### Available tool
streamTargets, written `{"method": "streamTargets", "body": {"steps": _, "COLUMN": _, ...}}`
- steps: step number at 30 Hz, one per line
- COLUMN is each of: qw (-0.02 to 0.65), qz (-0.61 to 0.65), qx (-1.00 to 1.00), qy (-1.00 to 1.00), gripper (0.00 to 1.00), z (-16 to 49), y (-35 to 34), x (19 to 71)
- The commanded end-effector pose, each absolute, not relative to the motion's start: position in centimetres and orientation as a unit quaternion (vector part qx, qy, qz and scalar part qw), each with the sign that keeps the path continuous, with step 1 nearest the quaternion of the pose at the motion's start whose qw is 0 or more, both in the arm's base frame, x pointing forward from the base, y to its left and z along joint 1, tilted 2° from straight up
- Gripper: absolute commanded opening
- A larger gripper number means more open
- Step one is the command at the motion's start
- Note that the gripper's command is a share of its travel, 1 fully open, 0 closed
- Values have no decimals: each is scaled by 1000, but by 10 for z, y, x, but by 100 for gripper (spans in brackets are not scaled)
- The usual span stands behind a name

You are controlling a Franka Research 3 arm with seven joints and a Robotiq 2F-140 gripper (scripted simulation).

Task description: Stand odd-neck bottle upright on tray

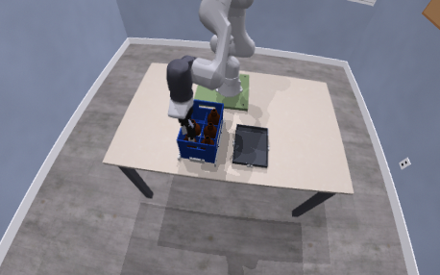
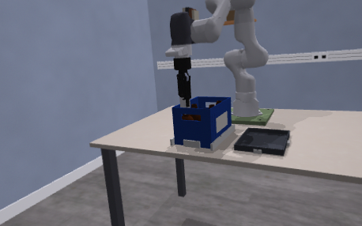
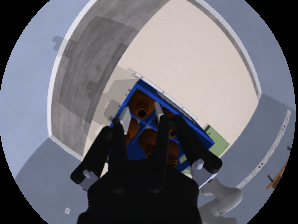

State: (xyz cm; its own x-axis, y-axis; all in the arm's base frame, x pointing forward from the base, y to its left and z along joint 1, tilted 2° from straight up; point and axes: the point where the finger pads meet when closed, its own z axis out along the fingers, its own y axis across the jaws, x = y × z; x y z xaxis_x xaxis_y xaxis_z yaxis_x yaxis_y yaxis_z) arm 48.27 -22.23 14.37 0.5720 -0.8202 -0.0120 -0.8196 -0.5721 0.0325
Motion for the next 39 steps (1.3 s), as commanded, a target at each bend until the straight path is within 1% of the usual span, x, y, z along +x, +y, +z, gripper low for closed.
{"method": "streamTargets", "body": {"steps": 1, "qw": 11, "qz": -13, "qx": 887, "qy": -461, "gripper": 44, "z": 142, "y": -223, "x": 483}}
{"method": "streamTargets", "body": {"steps": 25, "qw": 11, "qz": -13, "qx": 887, "qy": -461, "gripper": 44, "z": 153, "y": -223, "x": 483}}
{"method": "streamTargets", "body": {"steps": 39, "qw": 11, "qz": -13, "qx": 887, "qy": -461, "gripper": 44, "z": 199, "y": -223, "x": 484}}
